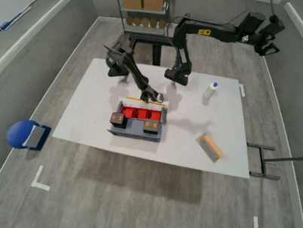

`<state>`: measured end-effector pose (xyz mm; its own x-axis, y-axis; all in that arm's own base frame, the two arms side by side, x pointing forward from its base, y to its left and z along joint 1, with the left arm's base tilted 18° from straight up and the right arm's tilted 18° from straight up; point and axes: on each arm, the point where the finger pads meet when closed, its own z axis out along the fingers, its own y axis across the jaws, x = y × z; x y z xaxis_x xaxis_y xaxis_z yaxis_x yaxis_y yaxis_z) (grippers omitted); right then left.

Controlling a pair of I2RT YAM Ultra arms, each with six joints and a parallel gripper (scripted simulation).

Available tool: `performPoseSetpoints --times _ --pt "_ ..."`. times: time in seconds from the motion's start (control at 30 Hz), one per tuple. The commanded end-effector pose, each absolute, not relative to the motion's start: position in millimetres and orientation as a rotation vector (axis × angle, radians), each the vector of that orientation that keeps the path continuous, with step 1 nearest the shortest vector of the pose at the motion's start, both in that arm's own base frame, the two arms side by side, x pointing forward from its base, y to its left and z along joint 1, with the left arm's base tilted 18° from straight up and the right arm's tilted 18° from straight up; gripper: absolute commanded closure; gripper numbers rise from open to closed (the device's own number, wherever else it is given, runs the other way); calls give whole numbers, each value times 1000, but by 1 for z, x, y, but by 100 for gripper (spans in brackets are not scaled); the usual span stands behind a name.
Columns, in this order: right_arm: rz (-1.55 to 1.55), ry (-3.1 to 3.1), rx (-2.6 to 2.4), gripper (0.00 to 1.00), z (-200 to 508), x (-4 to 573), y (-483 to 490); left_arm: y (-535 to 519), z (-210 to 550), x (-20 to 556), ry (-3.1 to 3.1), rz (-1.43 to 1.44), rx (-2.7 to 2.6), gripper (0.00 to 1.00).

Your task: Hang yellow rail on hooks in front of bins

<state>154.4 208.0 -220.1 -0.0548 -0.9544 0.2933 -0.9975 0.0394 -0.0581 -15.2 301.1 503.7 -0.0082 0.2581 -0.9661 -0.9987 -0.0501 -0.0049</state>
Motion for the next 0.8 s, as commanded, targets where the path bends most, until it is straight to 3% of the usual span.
performPoseSetpoints --times 0.0,0.77 --pt "367 -2145 2056 64 -223 163 219 288 518 -18 954 1389 -1011 0" --pt "376 -2124 2054 64 -224 158 215 288 518 -18 954 1389 -1011 0"
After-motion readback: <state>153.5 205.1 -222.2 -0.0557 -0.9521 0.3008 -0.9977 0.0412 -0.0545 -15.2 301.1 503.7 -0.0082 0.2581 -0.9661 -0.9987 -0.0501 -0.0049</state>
